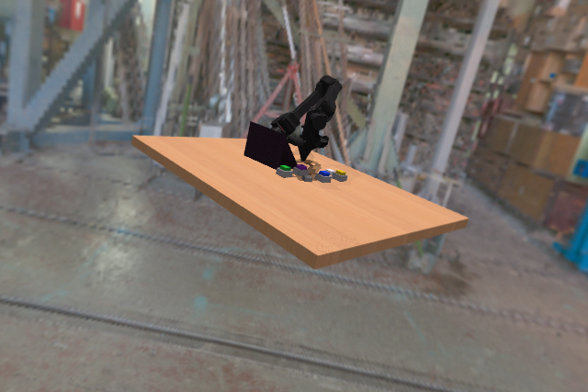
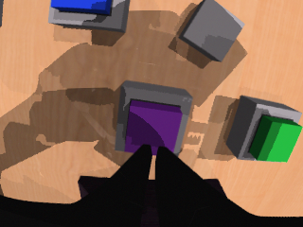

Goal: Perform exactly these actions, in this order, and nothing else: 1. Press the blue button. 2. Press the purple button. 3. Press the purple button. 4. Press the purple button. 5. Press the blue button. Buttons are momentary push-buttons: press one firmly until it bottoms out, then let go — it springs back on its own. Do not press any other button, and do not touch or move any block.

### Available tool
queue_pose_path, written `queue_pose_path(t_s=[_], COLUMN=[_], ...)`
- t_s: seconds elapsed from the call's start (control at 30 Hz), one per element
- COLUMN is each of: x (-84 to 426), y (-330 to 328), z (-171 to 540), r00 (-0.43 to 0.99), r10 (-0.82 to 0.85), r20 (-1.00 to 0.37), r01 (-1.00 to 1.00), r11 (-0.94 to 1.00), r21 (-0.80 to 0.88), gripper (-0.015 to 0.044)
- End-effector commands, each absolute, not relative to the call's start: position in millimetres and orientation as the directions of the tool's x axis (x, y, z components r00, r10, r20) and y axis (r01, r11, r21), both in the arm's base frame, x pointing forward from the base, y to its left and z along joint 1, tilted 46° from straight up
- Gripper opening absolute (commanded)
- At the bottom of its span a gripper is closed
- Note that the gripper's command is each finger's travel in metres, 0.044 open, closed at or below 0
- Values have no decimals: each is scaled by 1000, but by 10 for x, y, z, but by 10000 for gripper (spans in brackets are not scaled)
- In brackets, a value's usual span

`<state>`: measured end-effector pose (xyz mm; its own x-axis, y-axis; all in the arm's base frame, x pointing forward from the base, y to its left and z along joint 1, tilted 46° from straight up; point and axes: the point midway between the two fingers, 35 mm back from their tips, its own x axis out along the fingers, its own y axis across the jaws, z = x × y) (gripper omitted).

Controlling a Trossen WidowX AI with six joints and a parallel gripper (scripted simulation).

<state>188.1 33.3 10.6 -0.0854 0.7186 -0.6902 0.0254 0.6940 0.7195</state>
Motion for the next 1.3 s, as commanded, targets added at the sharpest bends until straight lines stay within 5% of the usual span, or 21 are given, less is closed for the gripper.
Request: queue_pose_path(t_s=[0.0, 1.27], x=[1901, 1874], y=[296, 533], z=[144, -82], r00=[-79, -79], r10=[714, 715], r20=[-696, -694], r01=[15, 15], r11=[699, 697], r21=[715, 717], gripper=[20, 20])
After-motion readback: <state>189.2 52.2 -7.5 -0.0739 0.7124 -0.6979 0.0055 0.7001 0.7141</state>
